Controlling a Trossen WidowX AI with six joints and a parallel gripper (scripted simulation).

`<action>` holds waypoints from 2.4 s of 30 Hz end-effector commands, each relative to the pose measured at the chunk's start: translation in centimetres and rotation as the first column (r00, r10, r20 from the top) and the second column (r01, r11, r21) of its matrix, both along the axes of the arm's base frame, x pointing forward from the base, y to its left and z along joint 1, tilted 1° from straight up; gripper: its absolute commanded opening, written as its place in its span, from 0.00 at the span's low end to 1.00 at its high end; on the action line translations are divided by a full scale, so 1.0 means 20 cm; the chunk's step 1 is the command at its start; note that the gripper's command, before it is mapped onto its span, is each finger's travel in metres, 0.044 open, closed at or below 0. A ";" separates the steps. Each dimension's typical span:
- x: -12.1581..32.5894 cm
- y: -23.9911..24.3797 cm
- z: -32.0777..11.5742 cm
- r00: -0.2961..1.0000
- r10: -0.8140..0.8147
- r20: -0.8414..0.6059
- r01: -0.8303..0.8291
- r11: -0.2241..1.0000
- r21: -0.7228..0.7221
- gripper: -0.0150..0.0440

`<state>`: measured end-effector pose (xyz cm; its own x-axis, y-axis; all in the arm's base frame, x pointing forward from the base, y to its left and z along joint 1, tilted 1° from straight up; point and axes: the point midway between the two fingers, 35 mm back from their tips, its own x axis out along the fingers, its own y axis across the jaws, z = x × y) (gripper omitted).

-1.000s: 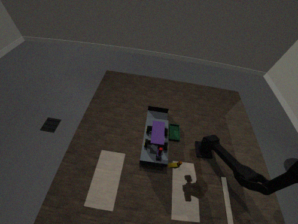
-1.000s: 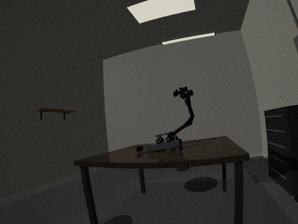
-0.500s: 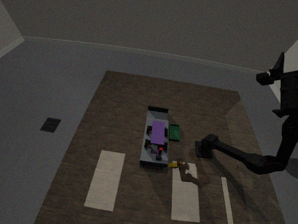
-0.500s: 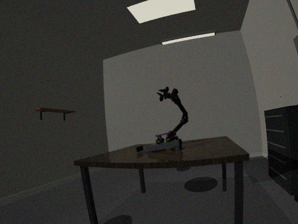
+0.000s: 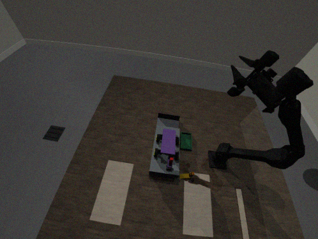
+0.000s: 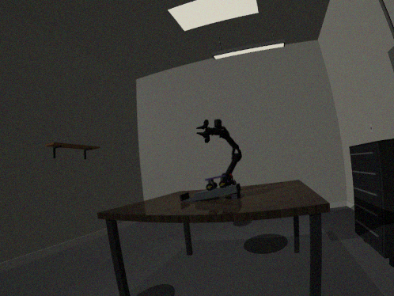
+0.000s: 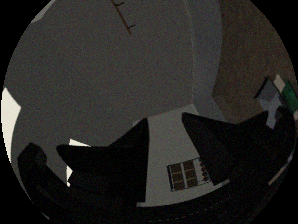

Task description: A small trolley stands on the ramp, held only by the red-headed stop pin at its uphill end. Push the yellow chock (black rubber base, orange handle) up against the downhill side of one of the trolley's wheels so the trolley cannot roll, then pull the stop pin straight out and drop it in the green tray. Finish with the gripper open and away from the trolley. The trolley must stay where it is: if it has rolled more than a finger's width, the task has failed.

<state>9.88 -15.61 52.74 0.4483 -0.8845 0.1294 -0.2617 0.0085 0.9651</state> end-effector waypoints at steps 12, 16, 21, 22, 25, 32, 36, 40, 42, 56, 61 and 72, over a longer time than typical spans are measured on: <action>0.68 0.22 -0.66 0.793 0.517 -0.322 -0.391 0.838 0.381 0.58; 0.78 0.35 -0.85 0.680 0.630 -0.375 -0.433 0.758 0.488 0.58; 0.85 0.54 -1.07 0.515 0.744 -0.426 -0.442 0.656 0.612 0.58; 0.85 0.58 -1.12 0.480 0.763 -0.434 -0.438 0.637 0.635 0.58; 0.86 0.70 -1.25 0.371 0.811 -0.453 -0.415 0.581 0.700 0.58; 0.77 0.97 -1.52 0.107 0.873 -0.476 -0.309 0.484 0.819 0.58; 0.68 1.10 -1.66 -0.042 0.878 -0.476 -0.224 0.456 0.861 0.58; 0.56 1.20 -1.77 -0.184 0.864 -0.469 -0.129 0.452 0.883 0.58; 0.49 1.25 -1.83 -0.251 0.850 -0.464 -0.081 0.459 0.885 0.58; 0.44 1.27 -1.94 -0.299 0.837 -0.459 -0.046 0.468 0.883 0.58; 0.45 1.28 -2.02 -0.299 0.836 -0.459 -0.046 0.468 0.883 0.58; 0.44 1.28 -2.09 -0.299 0.836 -0.459 -0.046 0.468 0.883 0.58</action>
